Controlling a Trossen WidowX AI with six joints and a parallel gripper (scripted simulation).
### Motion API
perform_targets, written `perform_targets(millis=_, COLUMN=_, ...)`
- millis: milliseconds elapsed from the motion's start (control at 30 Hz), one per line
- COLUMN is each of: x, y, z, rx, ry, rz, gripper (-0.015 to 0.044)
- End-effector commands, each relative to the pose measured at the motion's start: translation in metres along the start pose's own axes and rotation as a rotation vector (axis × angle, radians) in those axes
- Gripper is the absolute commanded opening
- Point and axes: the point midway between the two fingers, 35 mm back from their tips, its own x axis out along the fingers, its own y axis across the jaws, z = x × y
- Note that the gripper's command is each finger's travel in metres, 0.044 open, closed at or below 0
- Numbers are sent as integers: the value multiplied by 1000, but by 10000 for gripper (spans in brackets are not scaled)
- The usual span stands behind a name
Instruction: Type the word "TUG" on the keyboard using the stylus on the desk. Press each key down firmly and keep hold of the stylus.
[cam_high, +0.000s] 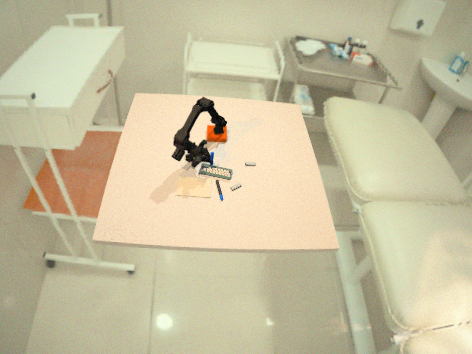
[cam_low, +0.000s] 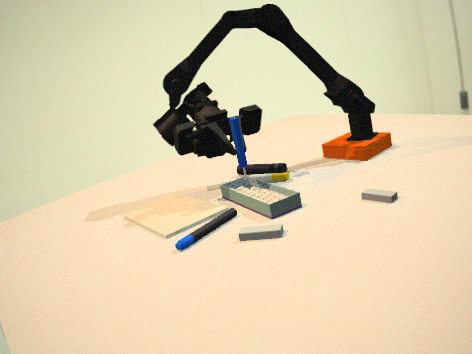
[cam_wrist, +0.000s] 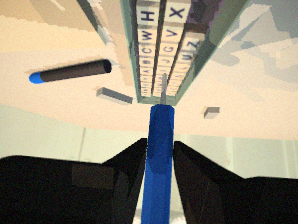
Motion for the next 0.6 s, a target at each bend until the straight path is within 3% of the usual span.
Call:
perform_targets(millis=0, x=3, y=-1, z=5, rx=-1, ry=0, rz=-3, gripper=0)
perform_targets(millis=33, x=3, y=-1, z=5, rx=-1, ry=0, rz=-3, gripper=0)
perform_targets(millis=133, x=3, y=0, z=6, rx=-1, ry=0, rz=-3, gripper=79)
perform_targets(millis=567, x=7, y=0, z=13, rx=-1, ry=0, rz=-3, gripper=81)
